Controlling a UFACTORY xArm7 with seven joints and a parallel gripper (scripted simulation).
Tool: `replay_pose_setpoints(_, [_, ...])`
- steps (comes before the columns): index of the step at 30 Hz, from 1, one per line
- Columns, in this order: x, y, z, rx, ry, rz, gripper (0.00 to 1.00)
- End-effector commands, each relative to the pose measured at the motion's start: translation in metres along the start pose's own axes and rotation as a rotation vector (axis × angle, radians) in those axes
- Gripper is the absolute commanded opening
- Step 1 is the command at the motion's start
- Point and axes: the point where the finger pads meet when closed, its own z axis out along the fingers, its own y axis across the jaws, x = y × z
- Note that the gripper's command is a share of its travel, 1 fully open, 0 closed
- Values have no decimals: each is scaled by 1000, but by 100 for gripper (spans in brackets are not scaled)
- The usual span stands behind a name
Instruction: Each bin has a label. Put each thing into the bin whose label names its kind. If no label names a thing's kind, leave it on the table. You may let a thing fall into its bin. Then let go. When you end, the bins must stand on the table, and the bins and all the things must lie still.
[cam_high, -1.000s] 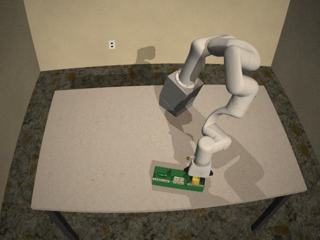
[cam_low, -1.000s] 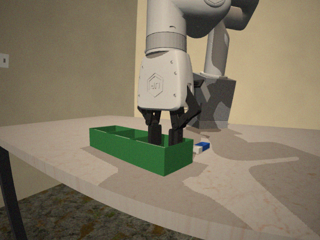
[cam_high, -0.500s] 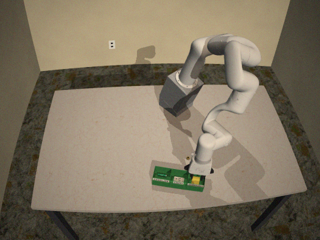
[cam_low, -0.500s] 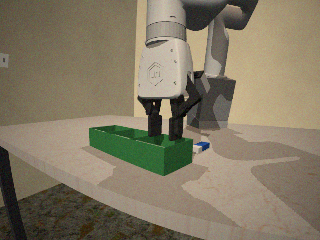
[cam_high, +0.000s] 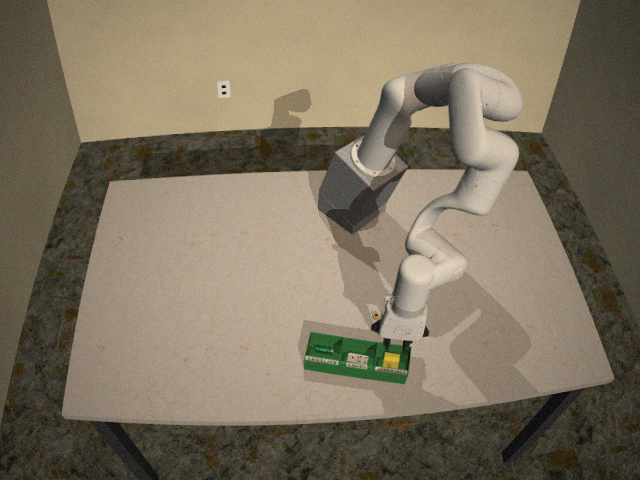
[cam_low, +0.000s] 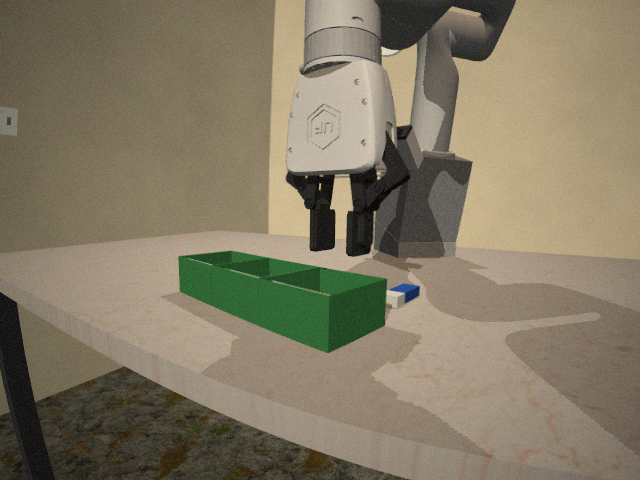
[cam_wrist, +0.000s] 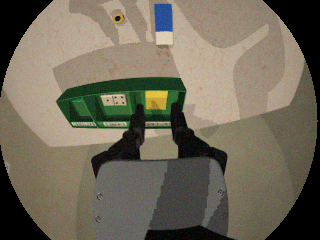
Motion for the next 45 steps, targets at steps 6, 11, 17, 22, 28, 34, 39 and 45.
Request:
replay_pose_setpoints(6, [59, 7, -5, -4, -6, -16, 38])
replay_pose_setpoints(11, [100, 12, -7, -4, -6, -16, 38])
replay_pose_setpoints(17, [117, 14, -7, -4, -5, -16, 38])
replay_pose_setpoints(22, [115, 14, -7, -4, -5, -16, 38])
replay_pose_setpoints(28, [113, 13, -7, -4, -5, -16, 38])
replay_pose_setpoints(34, [111, 13, -7, -4, -5, -16, 38])
replay_pose_setpoints(39, [110, 13, -7, -4, -5, -16, 38])
replay_pose_setpoints(45, [110, 13, -7, -4, -5, -16, 38])
